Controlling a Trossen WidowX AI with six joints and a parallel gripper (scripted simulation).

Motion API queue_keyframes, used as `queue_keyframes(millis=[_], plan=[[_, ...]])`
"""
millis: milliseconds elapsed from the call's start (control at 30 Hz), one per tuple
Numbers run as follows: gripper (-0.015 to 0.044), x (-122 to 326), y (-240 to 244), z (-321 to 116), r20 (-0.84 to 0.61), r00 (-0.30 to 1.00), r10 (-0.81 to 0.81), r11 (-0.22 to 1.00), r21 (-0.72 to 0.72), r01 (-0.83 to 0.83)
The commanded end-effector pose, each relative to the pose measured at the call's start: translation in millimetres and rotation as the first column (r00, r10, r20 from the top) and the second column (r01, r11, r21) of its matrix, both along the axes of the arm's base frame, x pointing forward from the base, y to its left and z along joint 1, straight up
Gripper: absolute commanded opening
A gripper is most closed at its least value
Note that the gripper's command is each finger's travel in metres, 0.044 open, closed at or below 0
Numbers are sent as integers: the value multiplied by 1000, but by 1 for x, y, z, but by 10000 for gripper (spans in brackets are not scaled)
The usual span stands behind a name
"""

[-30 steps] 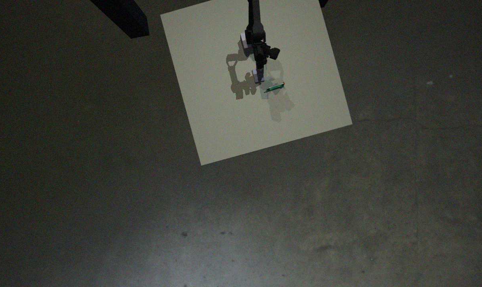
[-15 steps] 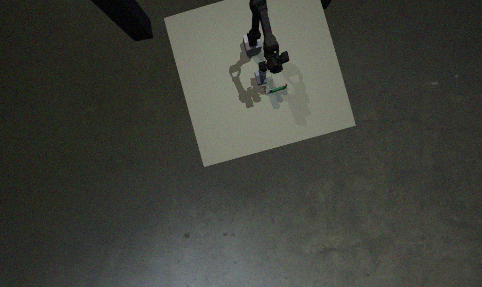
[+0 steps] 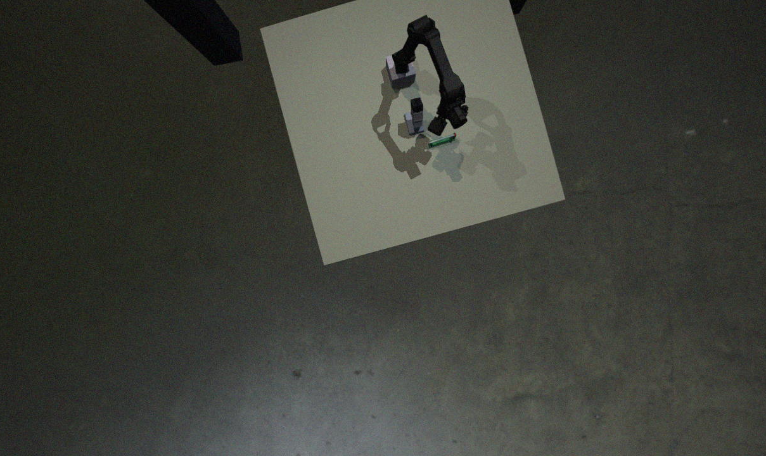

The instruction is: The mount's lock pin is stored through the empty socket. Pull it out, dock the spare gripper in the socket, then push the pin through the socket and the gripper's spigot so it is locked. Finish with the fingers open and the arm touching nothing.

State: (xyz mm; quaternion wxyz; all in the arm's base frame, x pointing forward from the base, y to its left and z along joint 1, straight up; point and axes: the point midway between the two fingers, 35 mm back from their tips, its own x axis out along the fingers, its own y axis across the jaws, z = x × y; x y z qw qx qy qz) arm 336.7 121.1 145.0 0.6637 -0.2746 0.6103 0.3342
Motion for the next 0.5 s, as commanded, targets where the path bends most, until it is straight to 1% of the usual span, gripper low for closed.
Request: queue_keyframes(millis=[0, 467], plan=[[180, 46, 27, -31, -157, 700, 696, 638, -311, -704], [180, 46, 28, -32, -161, 694, 702, 631, -313, -710]])
